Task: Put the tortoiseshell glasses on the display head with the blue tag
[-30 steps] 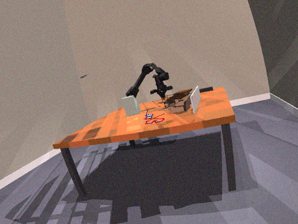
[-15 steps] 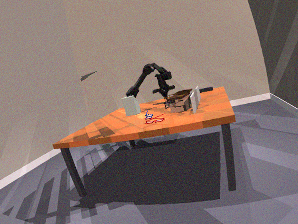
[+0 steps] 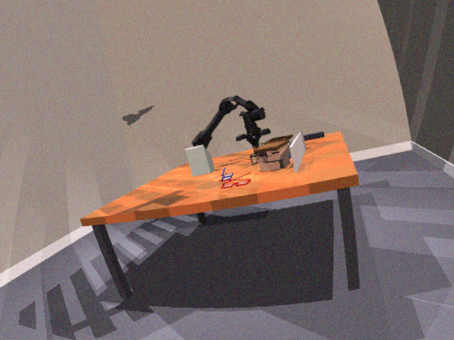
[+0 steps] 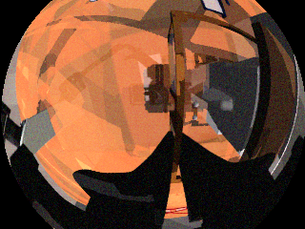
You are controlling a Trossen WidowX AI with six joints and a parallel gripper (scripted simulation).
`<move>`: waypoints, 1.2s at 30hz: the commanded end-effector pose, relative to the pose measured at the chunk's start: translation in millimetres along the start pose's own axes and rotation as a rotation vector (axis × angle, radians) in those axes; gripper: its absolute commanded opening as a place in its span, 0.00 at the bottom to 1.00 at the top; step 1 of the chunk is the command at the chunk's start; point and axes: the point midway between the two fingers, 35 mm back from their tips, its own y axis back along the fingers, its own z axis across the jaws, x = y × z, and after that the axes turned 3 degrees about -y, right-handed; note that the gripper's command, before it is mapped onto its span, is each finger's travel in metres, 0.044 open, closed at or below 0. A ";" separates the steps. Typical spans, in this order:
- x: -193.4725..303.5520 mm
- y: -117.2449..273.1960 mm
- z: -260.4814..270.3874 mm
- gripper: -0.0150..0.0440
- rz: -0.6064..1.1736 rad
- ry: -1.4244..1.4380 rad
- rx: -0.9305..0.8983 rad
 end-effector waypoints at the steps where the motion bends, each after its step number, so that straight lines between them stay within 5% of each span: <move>1: -0.7 -1.2 -6.4 0.25 -0.006 -0.008 -0.003; 36: -2.5 -5.2 -34.9 0.25 -0.007 -0.006 -0.002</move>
